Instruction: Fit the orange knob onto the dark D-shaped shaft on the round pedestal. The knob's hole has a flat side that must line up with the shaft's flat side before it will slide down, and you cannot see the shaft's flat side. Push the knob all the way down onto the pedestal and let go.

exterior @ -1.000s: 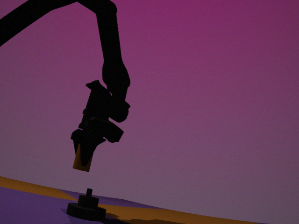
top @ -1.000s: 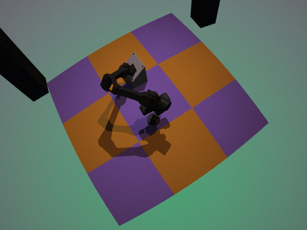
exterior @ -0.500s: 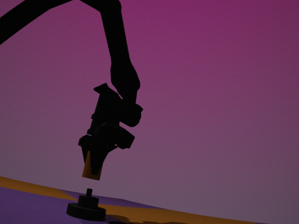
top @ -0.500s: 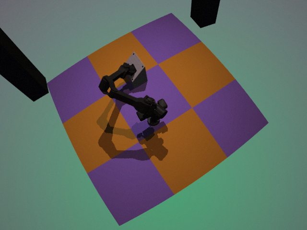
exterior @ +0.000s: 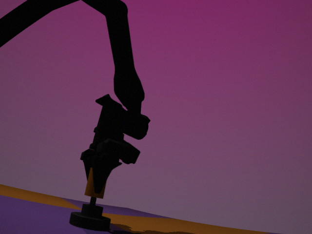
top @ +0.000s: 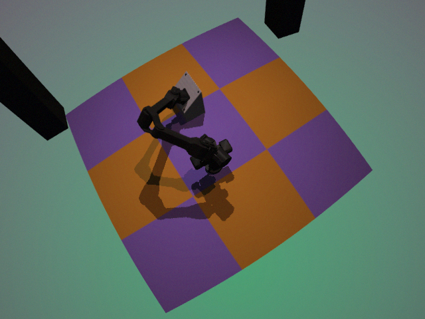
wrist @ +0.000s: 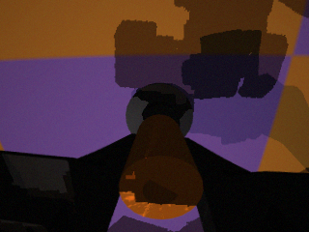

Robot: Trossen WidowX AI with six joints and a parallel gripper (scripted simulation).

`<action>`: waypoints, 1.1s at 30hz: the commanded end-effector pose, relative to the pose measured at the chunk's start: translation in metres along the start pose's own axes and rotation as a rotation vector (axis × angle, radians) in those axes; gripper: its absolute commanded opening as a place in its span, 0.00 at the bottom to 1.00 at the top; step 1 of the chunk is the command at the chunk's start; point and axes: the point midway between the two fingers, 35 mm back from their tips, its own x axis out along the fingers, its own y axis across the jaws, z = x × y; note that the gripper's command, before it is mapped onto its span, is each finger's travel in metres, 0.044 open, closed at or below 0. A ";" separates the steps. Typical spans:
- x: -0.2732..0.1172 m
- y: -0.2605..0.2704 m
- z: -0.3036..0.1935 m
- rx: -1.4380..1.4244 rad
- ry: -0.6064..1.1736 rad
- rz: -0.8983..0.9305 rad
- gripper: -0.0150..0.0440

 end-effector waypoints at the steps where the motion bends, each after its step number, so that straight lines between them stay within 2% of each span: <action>1: -0.003 0.000 0.002 0.000 -0.010 -0.005 0.25; 25: -0.004 0.000 0.003 0.000 -0.010 -0.005 0.25; 33: -0.004 0.002 0.000 -0.210 -0.009 -0.006 0.25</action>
